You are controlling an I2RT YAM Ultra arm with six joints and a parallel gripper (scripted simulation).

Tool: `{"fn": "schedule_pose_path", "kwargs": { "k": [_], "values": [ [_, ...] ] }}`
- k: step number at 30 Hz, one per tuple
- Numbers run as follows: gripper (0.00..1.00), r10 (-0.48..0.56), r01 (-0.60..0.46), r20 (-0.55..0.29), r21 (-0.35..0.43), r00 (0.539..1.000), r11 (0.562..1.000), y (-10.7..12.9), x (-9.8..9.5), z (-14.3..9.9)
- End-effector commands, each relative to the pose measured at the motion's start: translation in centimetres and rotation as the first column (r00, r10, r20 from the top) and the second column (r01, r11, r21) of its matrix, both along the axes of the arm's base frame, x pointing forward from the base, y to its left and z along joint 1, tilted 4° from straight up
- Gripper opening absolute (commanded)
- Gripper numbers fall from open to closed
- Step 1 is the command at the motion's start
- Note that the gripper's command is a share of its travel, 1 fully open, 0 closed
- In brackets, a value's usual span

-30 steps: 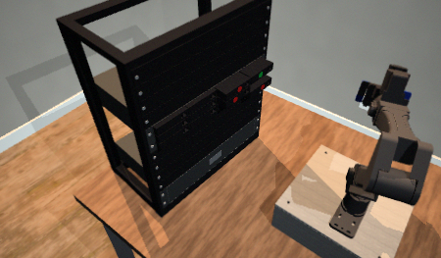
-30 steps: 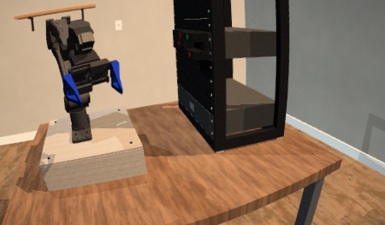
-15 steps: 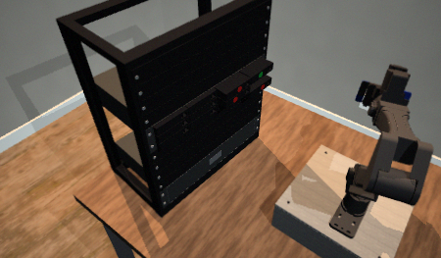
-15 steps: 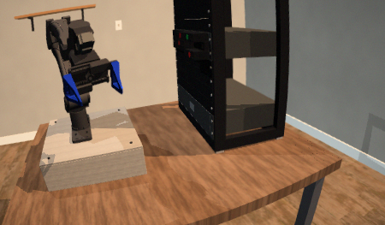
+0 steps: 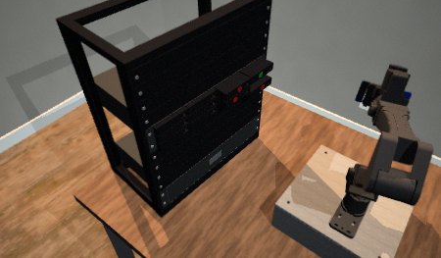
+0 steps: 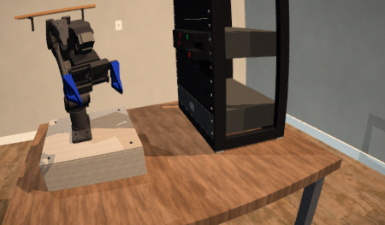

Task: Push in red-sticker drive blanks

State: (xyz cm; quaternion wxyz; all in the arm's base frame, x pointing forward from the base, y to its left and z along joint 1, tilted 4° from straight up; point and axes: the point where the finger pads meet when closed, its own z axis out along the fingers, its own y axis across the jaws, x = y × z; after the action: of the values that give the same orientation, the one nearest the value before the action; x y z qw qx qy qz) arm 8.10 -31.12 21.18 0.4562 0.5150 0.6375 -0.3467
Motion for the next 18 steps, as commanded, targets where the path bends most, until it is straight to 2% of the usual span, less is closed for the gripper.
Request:
{"fn": "schedule_pose_path", "kwargs": {
  "k": [1, 12, 18],
  "values": [
    [1.0, 0.0, 0.0, 0.003, -0.011, 1.0, 1.0, -0.1, 0.0, 0.4],
    [1.0, 0.008, -0.008, 0.017, -0.017, 1.0, 1.0, 0.4, 0.4, 0.5],
    [1.0, 0.024, -0.025, 0.042, 0.002, 0.999, 1.0, 1.0, 1.3, -0.1]
  ]
}}
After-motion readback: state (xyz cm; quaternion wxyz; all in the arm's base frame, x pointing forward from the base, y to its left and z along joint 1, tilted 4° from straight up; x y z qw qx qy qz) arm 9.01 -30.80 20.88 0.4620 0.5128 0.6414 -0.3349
